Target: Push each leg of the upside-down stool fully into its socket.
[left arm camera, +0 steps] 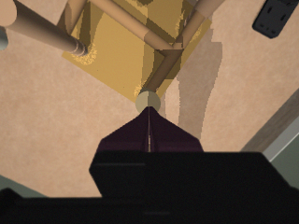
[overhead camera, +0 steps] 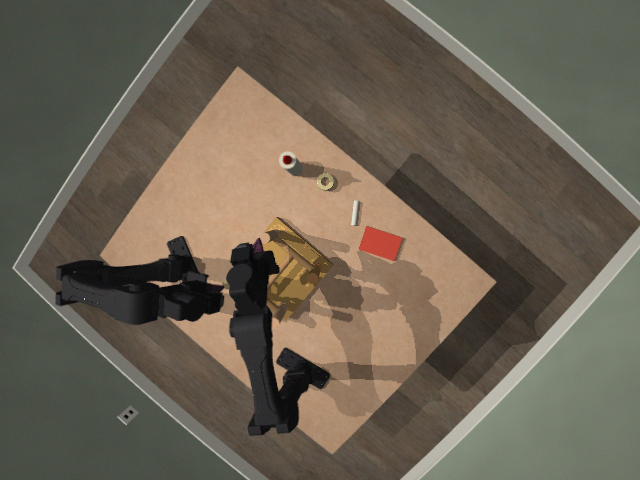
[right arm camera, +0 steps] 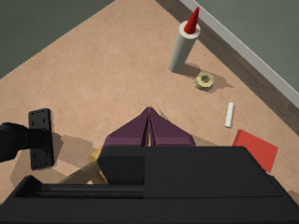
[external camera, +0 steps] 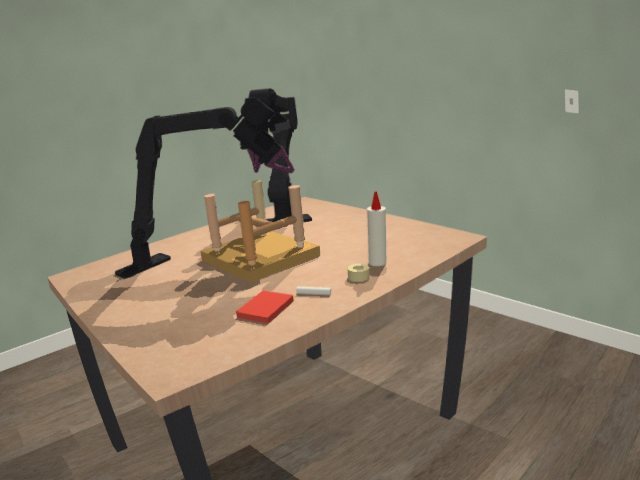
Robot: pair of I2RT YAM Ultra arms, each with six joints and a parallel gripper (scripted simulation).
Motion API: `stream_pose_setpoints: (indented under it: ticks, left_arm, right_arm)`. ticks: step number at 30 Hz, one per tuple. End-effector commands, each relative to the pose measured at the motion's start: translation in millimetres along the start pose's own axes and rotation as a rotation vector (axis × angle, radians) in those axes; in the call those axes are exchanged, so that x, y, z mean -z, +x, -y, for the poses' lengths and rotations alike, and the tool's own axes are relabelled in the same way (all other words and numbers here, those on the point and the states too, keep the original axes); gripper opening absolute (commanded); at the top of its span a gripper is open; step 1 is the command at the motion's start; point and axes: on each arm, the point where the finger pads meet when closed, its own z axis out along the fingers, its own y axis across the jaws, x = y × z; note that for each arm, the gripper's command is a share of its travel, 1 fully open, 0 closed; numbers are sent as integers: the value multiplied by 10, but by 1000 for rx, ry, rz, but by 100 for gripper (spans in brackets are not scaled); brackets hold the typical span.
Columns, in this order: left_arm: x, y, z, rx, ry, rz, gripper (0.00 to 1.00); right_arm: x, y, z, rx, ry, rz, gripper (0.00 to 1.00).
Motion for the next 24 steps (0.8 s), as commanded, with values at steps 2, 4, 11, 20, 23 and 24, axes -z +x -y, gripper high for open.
stream_pose_setpoints:
  ticks: [2, 4, 11, 20, 23, 24]
  left_arm:
    - [-14, 9, -9, -1, 0, 35, 0]
    - [-51, 19, -37, 8, -5, 33, 0]
    - [-109, 44, 5, -12, 0, 37, 0]
    - [-157, 54, -53, 6, -12, 44, 0]
    - [-149, 55, -53, 6, -12, 47, 0]
    - [-149, 55, -53, 6, -12, 47, 0]
  right_arm:
    - [121, -126, 14, -3, -1, 32, 0]
    - [122, -126, 14, -3, -1, 32, 0]
    - [121, -126, 14, -3, -1, 32, 0]
    - [93, 22, 27, -4, 3, 10, 0]
    - [58, 9, 73, -7, 14, 25, 0]
    - [58, 9, 73, -7, 14, 25, 0]
